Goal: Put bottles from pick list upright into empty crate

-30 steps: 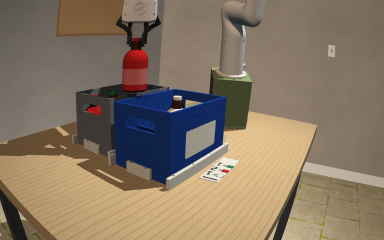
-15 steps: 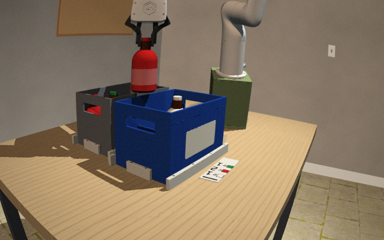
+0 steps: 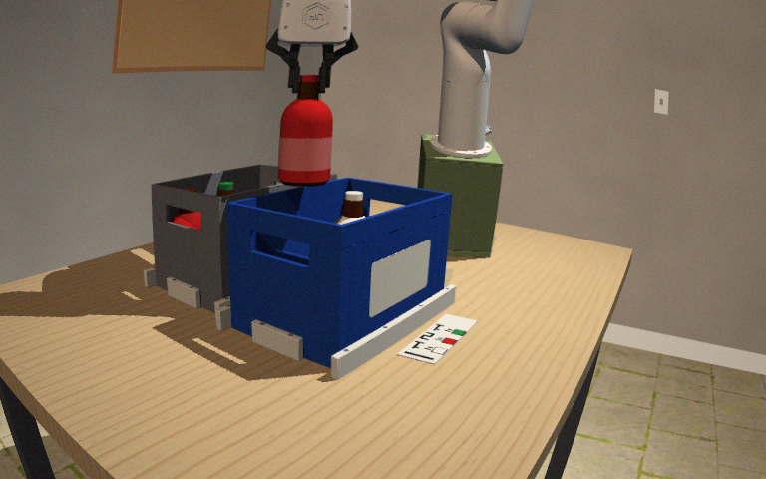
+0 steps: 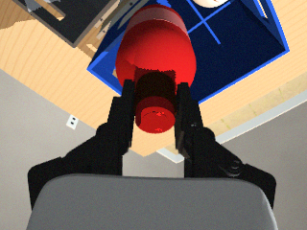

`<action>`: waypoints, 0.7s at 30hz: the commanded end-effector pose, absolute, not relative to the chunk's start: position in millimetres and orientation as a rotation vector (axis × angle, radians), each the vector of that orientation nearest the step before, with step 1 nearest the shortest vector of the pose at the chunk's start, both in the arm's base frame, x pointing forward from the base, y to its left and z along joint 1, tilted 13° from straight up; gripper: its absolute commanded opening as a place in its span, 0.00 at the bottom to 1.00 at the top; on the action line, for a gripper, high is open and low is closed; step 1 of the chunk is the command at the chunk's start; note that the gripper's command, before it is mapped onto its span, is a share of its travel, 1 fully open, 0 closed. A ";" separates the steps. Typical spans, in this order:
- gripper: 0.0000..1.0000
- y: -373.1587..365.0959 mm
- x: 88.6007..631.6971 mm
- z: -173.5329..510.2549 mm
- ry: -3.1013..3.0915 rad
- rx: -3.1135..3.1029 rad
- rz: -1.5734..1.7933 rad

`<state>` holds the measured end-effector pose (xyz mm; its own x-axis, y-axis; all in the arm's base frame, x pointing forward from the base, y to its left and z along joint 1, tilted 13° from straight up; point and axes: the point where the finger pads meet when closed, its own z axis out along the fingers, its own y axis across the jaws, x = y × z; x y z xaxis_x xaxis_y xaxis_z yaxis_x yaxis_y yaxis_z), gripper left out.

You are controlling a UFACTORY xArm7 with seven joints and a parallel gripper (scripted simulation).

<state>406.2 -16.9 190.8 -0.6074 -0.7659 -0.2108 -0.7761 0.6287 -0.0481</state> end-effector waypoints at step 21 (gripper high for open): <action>0.00 4.6 392.7 193.3 2.636 -1.264 0.067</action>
